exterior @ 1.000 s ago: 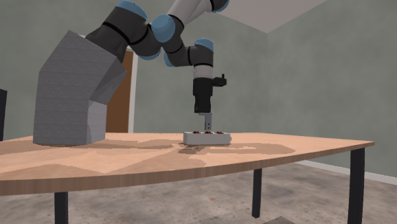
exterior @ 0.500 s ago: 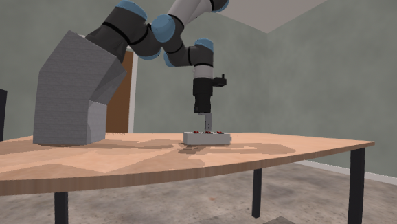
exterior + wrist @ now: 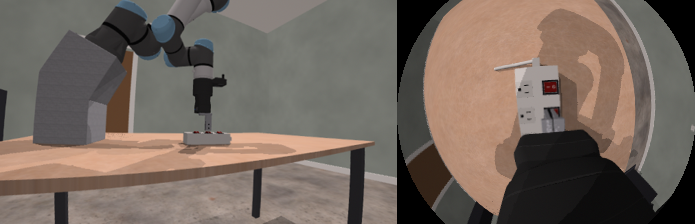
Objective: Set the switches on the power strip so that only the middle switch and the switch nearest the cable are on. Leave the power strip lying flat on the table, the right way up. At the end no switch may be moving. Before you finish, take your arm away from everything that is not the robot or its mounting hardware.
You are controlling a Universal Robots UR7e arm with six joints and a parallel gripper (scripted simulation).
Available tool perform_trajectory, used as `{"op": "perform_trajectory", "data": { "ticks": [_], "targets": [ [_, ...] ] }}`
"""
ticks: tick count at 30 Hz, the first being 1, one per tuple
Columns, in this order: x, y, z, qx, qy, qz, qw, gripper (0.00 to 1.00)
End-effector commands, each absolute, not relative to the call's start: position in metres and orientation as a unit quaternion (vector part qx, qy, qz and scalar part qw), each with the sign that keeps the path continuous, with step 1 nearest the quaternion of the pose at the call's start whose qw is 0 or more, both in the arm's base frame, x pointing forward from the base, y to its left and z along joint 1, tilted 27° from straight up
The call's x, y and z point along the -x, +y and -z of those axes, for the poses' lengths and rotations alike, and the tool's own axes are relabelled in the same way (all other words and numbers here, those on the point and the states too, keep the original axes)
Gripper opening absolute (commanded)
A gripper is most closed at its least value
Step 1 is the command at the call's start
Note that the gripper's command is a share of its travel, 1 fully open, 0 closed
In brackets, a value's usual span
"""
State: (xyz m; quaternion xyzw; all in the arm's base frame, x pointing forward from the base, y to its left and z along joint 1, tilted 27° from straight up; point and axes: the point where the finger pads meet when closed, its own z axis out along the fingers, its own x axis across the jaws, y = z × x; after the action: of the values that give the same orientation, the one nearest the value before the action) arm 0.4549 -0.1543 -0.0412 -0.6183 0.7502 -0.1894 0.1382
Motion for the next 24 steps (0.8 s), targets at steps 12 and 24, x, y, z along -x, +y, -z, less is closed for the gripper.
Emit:
{"op": "perform_trajectory", "data": {
  "ticks": [12, 24],
  "targets": [
    [-0.4574, -0.1550, 0.0457, 0.618, 0.750, 0.190, 0.138, 0.00],
    [-0.4582, -0.1552, 0.0473, 0.618, 0.750, 0.190, 0.138, 0.00]
  ]
}}
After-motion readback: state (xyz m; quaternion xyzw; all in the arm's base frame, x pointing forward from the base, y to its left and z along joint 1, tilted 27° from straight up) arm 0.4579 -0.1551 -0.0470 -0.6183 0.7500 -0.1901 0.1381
